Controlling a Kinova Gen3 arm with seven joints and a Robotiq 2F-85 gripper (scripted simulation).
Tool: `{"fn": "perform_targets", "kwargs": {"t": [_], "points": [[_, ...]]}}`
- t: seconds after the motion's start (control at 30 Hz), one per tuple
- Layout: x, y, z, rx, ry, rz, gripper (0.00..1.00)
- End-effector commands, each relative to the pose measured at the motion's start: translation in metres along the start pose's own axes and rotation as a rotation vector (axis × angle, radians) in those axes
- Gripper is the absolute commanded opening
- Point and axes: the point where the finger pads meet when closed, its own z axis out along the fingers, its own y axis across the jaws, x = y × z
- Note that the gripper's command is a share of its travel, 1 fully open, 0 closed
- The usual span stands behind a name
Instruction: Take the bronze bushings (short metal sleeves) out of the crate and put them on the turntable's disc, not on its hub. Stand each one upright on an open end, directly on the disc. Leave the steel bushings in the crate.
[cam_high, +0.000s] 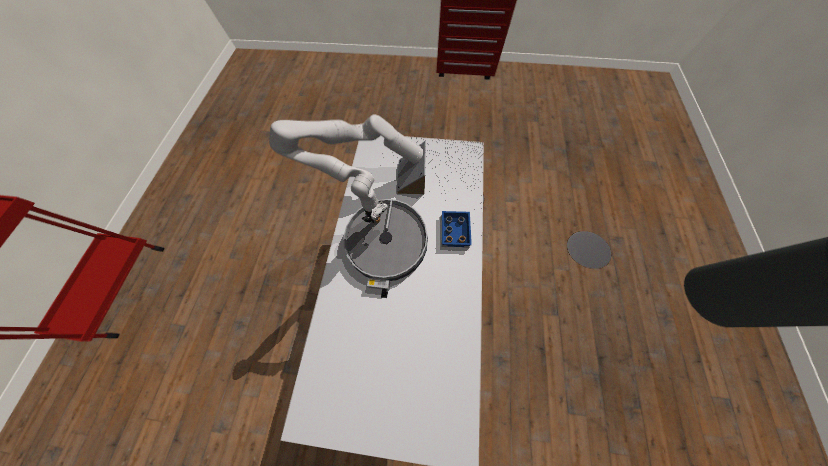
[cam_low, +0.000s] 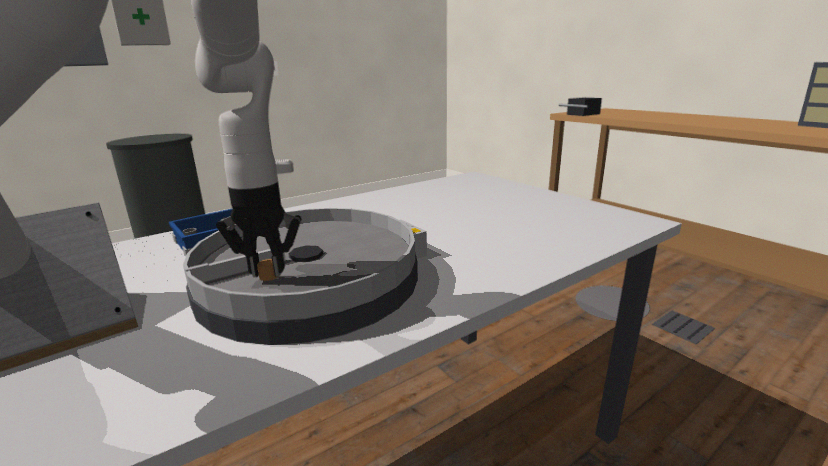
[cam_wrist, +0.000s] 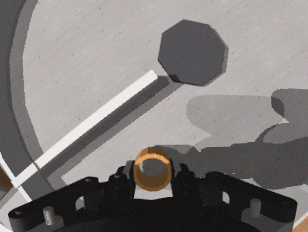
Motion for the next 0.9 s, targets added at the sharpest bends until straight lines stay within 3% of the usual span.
{"fn": "perform_targets", "kwargs": {"t": [0.0, 0.87], "points": [[0.0004, 0.0003, -0.0006, -0.001, 0.001, 0.000, 0.00], [0.0004, 0.0003, 0.0051, -0.001, 0.001, 0.000, 0.00]]}}
